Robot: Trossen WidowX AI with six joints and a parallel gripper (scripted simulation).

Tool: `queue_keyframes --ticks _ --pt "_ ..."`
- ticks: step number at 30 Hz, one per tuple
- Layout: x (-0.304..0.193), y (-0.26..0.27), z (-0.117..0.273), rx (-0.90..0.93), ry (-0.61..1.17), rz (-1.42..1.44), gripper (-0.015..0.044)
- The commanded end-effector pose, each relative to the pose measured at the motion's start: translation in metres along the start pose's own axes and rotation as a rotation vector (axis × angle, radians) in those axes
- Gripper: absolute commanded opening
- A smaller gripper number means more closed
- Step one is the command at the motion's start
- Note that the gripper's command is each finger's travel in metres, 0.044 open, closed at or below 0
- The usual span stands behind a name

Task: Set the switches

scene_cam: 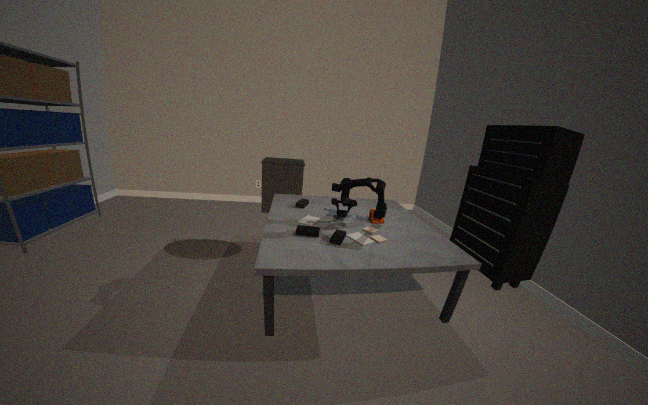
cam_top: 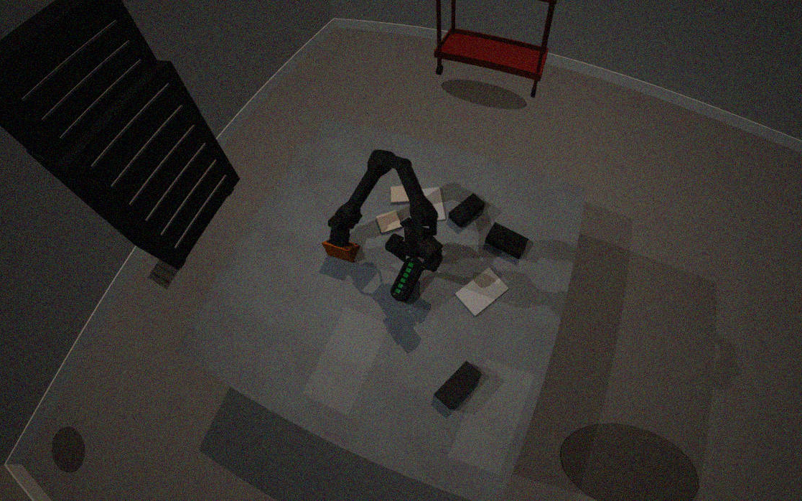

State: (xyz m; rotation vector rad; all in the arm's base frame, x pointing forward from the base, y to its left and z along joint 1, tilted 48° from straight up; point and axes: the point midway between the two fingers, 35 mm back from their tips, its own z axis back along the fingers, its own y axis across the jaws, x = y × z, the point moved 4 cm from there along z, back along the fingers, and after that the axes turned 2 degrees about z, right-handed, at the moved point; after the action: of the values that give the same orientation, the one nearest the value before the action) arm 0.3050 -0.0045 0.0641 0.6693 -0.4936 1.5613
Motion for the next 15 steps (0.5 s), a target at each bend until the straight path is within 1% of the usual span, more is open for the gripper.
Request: queue_keyframes --ticks 1,15 --pt "-0.0040 -0.0015 0.0049 -0.007 -0.004 0.003 0.0336" --pt "-0.0138 -0.0011 0.0129 -0.008 -0.031 0.003 0.0336"
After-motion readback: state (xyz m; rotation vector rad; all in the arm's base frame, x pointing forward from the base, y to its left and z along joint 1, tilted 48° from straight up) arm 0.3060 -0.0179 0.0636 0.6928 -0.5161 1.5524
